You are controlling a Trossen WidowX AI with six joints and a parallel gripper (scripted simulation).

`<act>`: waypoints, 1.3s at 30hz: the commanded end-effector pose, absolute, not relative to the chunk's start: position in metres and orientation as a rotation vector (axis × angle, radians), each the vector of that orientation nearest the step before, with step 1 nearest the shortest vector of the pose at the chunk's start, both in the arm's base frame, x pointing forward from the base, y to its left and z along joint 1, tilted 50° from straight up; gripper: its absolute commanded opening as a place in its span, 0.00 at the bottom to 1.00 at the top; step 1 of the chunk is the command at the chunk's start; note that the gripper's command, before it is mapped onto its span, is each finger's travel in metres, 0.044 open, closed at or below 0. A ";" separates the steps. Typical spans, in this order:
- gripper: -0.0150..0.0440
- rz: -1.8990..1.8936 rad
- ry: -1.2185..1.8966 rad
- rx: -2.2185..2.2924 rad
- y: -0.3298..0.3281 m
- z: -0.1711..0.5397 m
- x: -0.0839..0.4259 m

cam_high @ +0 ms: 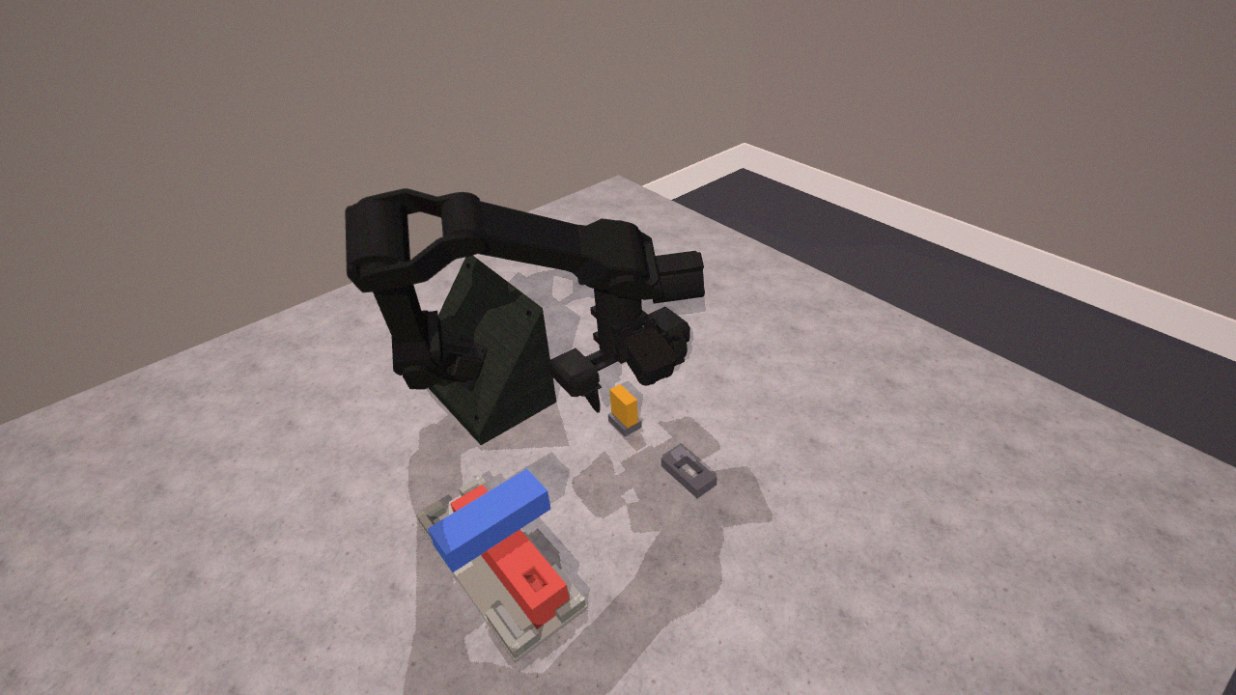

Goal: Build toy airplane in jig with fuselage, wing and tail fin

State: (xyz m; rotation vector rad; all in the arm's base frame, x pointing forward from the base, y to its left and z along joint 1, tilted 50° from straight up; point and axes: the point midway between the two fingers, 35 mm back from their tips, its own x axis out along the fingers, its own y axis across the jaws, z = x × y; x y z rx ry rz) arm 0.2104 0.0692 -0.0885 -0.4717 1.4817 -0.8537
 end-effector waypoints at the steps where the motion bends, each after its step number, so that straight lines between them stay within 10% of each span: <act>1: 1.00 -0.853 1.483 -0.481 0.064 -0.093 0.209; 19: 1.00 -0.855 1.482 -0.482 0.044 -0.109 0.205; 33: 0.38 -0.855 1.482 -0.482 0.044 -0.109 0.205; 39: 0.31 -0.855 1.482 -0.482 0.044 -0.109 0.205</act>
